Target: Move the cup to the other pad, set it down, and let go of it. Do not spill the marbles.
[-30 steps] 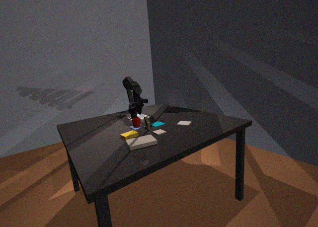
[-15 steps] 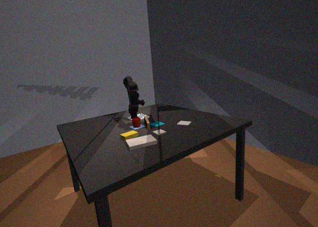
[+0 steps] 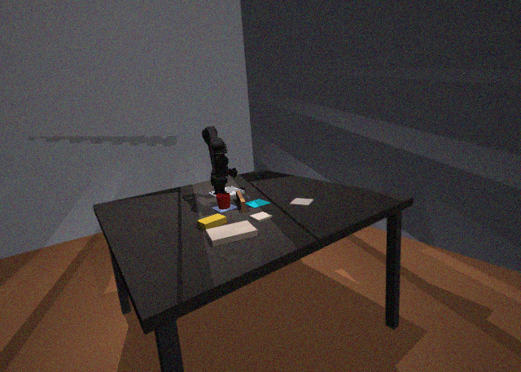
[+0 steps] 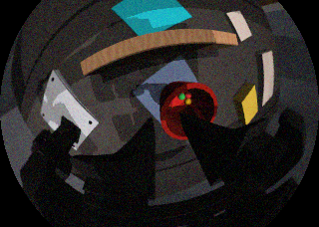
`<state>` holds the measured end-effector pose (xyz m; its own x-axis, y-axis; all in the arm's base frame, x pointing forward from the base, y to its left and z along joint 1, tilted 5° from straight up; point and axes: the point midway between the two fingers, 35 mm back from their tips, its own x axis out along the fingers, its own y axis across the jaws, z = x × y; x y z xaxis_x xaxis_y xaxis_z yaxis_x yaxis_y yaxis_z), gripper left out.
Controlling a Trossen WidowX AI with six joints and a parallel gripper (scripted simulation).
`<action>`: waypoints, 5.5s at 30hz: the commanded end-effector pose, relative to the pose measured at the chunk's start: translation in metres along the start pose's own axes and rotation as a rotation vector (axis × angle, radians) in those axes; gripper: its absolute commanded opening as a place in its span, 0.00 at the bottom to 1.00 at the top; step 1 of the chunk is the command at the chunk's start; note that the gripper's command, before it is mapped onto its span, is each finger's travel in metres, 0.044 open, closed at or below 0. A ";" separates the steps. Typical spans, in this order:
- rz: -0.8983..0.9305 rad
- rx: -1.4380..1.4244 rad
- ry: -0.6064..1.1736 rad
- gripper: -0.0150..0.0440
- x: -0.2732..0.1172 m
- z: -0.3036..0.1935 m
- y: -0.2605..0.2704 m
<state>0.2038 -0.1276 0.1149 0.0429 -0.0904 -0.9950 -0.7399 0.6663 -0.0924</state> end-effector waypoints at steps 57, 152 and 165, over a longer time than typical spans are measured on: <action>0.005 -0.003 0.003 0.25 -0.012 0.001 -0.003; 0.008 -0.003 -0.007 0.25 -0.048 0.115 0.012; 0.009 -0.003 -0.010 0.25 -0.050 0.144 0.018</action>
<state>0.2820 -0.0092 0.1574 0.0457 -0.0733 -0.9963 -0.7440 0.6631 -0.0829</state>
